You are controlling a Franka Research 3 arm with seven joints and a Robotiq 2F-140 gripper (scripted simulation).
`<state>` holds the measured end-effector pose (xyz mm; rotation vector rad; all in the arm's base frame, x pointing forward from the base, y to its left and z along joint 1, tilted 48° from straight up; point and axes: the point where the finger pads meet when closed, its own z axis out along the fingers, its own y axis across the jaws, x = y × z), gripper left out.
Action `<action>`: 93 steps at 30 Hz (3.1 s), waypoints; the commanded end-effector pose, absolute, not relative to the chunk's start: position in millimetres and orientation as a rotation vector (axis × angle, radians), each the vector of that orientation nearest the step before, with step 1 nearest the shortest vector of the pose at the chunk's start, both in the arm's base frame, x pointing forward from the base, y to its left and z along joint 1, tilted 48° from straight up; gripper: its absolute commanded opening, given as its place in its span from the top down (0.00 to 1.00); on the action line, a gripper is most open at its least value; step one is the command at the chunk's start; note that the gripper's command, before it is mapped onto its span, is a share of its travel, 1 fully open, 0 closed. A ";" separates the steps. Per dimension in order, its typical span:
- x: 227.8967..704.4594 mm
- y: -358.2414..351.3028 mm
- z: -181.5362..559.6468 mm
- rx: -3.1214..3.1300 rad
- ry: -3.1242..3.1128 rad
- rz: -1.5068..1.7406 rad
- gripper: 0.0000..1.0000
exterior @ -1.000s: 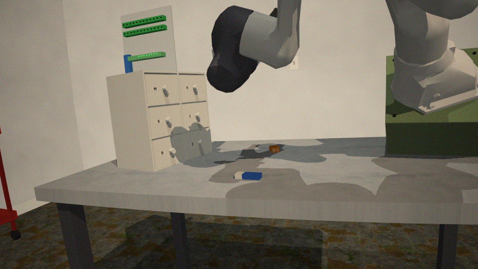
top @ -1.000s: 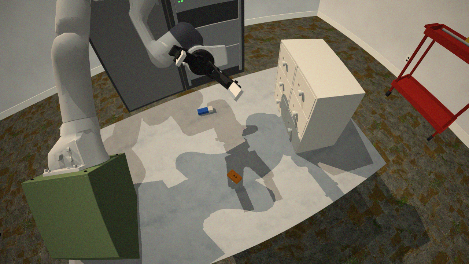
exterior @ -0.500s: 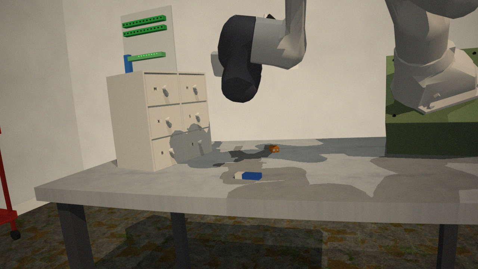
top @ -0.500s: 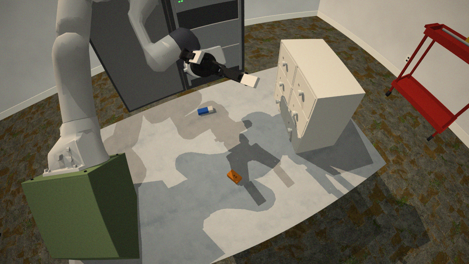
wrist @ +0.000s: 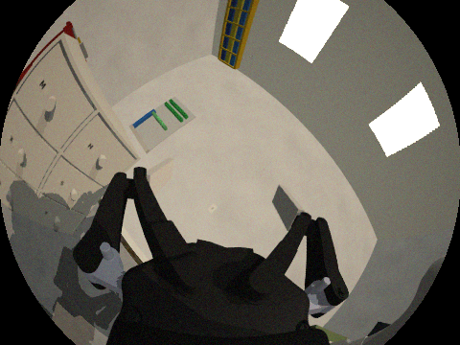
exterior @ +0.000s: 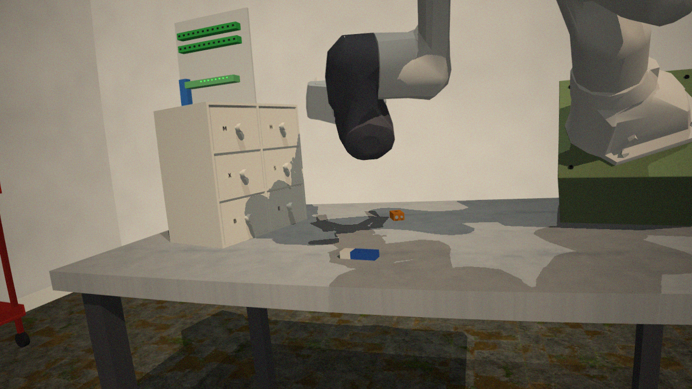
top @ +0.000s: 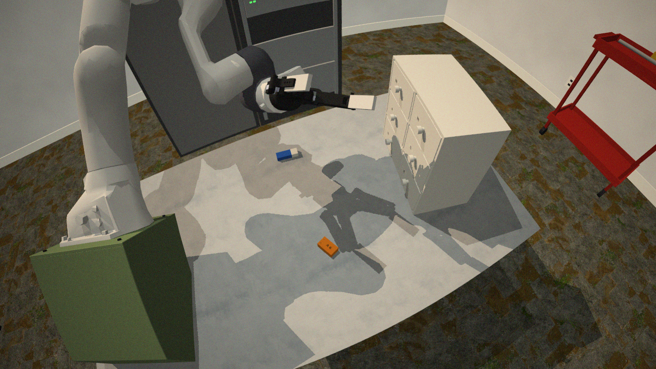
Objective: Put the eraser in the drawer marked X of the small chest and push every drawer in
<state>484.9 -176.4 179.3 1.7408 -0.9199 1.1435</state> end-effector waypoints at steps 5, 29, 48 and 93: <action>510.7 -156.8 182.8 1.717 -1.022 1.412 0.00; 569.0 -75.2 189.8 1.841 -1.077 1.891 0.00; 591.7 -14.0 192.2 1.968 -1.141 2.141 0.00; 604.1 96.7 196.2 2.268 -1.306 2.452 0.00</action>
